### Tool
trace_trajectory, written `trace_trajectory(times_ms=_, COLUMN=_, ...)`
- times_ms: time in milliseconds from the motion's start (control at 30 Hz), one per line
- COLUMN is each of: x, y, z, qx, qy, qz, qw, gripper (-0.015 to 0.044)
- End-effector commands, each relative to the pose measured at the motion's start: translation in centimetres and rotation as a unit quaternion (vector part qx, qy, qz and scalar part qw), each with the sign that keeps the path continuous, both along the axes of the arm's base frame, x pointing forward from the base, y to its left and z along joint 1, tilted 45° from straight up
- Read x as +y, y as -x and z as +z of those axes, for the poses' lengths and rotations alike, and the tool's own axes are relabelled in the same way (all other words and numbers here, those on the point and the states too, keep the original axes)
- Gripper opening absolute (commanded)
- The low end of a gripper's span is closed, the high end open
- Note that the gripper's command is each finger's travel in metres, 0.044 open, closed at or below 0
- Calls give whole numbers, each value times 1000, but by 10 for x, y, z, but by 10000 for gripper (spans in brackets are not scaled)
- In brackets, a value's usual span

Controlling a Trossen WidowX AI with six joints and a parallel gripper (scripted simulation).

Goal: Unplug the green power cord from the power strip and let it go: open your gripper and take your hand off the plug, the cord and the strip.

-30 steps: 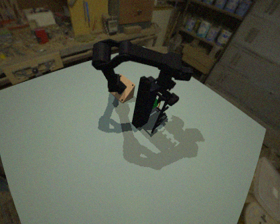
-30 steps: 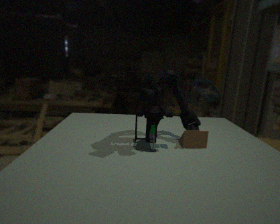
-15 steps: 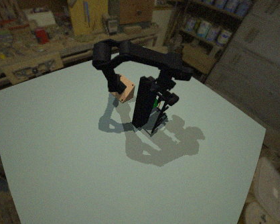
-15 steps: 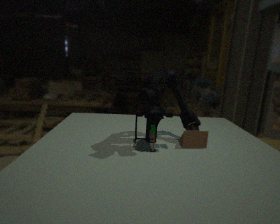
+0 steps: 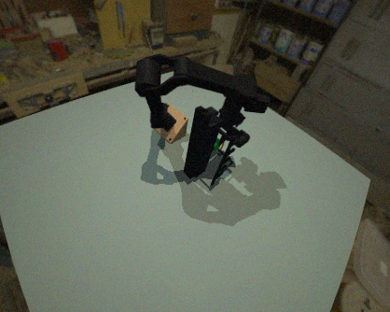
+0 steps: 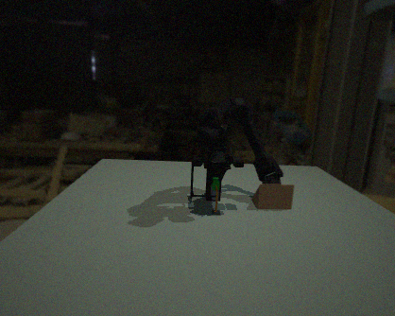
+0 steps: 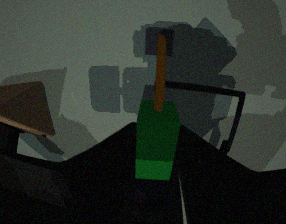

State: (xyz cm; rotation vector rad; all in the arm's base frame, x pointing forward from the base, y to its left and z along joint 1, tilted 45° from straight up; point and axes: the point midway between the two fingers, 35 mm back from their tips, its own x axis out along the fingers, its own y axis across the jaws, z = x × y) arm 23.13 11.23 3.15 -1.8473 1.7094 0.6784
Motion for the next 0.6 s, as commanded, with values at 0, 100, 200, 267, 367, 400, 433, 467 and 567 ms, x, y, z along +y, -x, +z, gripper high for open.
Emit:
trace_trajectory(times_ms=0, x=25, y=-1, z=-14, qx=-4, qy=-32, qz=2, qw=999, gripper=0)
trace_trajectory(times_ms=100, x=29, y=-1, z=-16, qx=-4, qy=-32, qz=3, qw=999, gripper=0)
trace_trajectory(times_ms=200, x=34, y=-1, z=-19, qx=-4, qy=-32, qz=3, qw=999, gripper=0)
trace_trajectory(times_ms=267, x=36, y=-1, z=-21, qx=-4, qy=-32, qz=3, qw=999, gripper=0)
trace_trajectory(times_ms=367, x=40, y=0, z=-24, qx=-4, qy=-32, qz=3, qw=999, gripper=0)
trace_trajectory(times_ms=400, x=42, y=0, z=-25, qx=-4, qy=-32, qz=3, qw=999, gripper=0)
trace_trajectory(times_ms=433, x=40, y=0, z=-24, qx=-4, qy=-32, qz=3, qw=999, gripper=26)
trace_trajectory(times_ms=467, x=37, y=0, z=-23, qx=-4, qy=-31, qz=3, qw=1000, gripper=53)
trace_trajectory(times_ms=567, x=30, y=0, z=-21, qx=-4, qy=-30, qz=4, qw=1000, gripper=131)
